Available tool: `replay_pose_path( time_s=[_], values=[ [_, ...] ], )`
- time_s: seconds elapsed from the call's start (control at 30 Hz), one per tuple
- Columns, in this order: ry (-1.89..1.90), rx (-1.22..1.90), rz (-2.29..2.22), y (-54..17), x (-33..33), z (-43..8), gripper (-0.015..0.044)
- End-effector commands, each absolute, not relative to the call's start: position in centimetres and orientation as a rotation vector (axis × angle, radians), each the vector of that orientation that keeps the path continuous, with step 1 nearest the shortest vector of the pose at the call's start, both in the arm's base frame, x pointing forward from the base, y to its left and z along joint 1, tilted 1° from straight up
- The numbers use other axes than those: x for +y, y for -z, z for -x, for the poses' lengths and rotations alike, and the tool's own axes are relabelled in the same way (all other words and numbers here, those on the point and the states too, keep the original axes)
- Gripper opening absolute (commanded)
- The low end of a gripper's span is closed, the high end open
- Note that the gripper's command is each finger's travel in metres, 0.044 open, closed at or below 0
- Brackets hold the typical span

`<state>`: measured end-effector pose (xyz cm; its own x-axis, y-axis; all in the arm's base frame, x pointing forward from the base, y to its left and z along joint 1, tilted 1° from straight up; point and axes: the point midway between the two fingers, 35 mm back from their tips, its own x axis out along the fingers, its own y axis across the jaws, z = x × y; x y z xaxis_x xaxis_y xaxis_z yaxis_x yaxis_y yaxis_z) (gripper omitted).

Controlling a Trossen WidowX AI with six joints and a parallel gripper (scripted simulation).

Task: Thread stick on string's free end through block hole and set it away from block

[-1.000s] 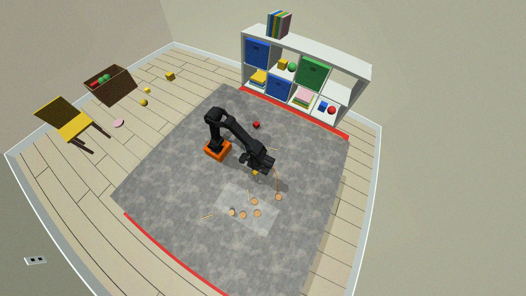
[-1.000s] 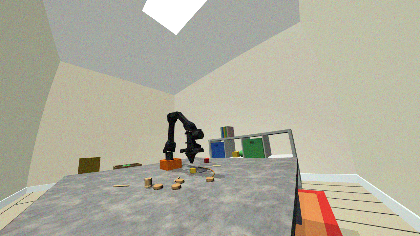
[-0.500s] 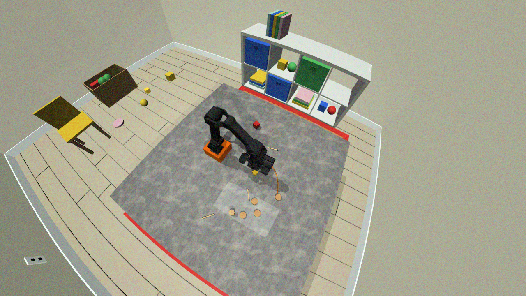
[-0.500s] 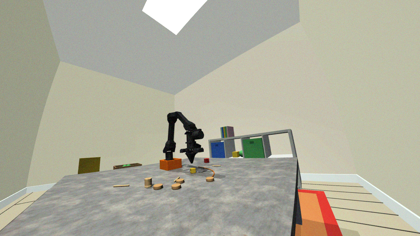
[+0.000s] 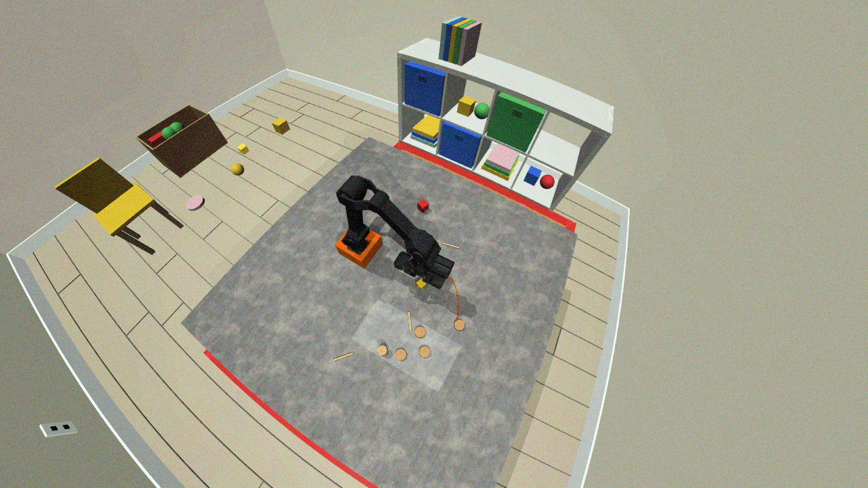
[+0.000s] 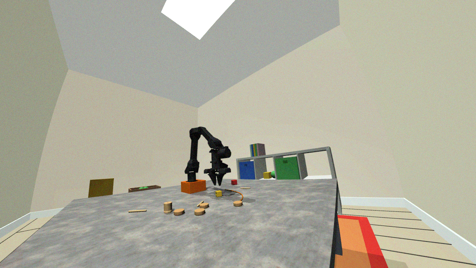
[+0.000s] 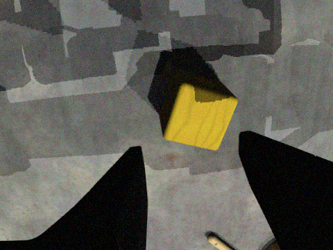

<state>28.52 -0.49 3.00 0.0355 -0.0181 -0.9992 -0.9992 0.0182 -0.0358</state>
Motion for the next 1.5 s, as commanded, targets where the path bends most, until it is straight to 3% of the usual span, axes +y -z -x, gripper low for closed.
replay_pose_path(
  time_s=[0.0, 0.13, 0.6, 0.73, 1.0, 1.17, 1.4, 1.47],
  values=[
    [-1.161, 1.205, 1.225, -3.0, -0.5, -28.5, 0.0107],
    [-1.161, 1.205, 1.225, -3.0, -0.5, -28.5, 0.0002],
    [-1.161, 1.205, 1.225, -3.0, -0.5, -28.5, 0.0],
    [-1.405, 1.031, 1.47, -3.0, 2.8, -28.7, 0.0105],
    [-2.061, 0.246, 2.128, -2.9, 12.7, -27.0, 0.0315],
    [-2.073, 0.224, 2.141, -2.9, 12.9, -27.0, 0.044],
    [-2.073, 0.224, 2.141, -2.9, 12.9, -27.0, 0.044],
    [-2.073, 0.224, 2.141, -2.9, 12.9, -27.0, 0.0387]
  ],
)
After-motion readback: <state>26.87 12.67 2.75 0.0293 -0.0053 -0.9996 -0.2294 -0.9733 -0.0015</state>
